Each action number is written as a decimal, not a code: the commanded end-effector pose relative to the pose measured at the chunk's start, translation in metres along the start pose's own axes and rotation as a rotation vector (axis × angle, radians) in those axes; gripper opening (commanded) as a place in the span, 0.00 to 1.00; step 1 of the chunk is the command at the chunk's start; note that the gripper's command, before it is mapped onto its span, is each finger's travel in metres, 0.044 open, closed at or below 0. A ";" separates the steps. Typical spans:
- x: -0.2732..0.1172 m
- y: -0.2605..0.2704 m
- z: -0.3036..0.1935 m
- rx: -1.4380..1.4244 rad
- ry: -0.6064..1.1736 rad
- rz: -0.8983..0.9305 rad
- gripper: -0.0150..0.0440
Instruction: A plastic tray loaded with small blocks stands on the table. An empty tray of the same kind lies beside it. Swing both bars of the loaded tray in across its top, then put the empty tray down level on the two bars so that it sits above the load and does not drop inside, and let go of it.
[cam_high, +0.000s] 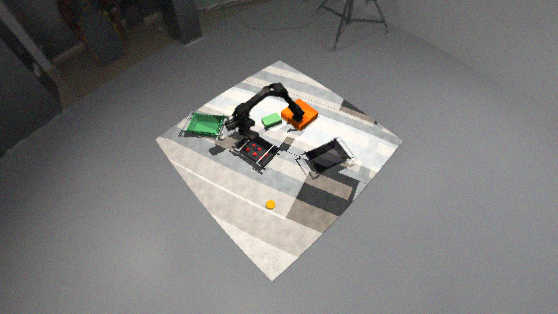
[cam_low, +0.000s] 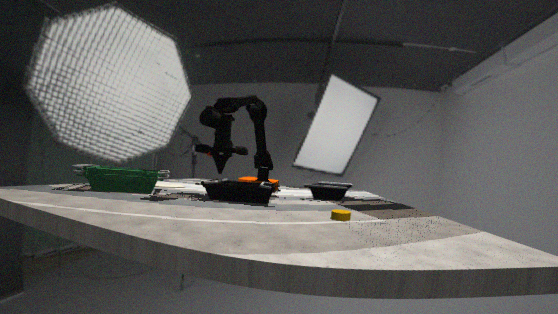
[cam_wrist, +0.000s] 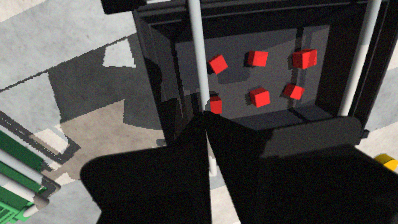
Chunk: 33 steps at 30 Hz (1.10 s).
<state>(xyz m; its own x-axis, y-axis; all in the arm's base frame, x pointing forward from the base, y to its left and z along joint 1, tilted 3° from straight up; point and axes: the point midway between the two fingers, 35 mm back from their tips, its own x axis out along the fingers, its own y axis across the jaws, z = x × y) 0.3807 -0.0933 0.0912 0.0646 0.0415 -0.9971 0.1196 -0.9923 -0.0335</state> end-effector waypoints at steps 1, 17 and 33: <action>0.000 0.000 0.000 0.000 0.000 0.000 0.34; -0.052 -0.010 -0.001 -0.084 -0.022 -0.009 1.00; -0.037 -0.205 0.019 -2.090 -0.011 -0.035 1.00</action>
<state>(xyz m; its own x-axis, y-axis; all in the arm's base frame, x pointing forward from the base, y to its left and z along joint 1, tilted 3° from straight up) 0.3618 0.0526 0.1374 0.0346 0.0568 -0.9978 0.9994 0.0022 0.0347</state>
